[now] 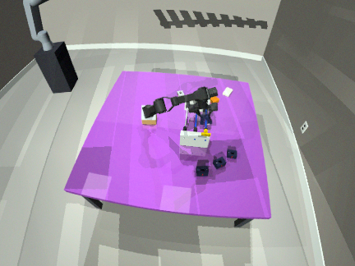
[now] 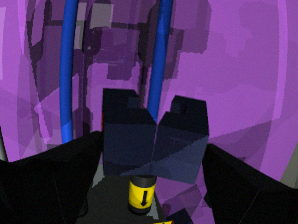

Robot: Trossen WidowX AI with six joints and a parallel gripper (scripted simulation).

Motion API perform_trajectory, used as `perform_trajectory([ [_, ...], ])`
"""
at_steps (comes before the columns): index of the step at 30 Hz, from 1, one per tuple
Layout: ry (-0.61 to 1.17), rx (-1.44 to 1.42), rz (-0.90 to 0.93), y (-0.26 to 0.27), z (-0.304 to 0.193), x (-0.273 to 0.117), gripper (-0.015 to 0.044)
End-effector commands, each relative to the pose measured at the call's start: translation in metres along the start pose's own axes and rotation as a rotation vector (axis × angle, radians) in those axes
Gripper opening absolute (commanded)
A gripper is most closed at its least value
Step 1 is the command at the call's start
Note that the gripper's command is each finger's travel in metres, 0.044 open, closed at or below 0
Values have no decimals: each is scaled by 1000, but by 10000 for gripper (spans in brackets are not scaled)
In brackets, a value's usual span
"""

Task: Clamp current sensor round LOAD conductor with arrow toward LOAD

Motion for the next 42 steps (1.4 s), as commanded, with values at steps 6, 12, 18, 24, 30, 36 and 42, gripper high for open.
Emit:
perform_trajectory([
  [6,1,-7,-3,0,0,15,0],
  [12,2,-7,-4,0,0,24,0],
  [18,5,0,-2,0,-1,27,0],
  [24,5,0,-2,0,-1,27,0],
  [30,5,0,-2,0,-1,27,0],
  [36,5,0,-2,0,-1,27,0],
  [42,5,0,-2,0,-1,27,0],
])
Point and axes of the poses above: the point midway between the two fingers, 35 mm back from their tips, its own x axis out along the fingers, its own y axis across the jaws, z = x × y, the point moved 5 cm from there along -x, back along the fingers, and after that the axes turned 5 degrees about x, right-handed, at the moved point
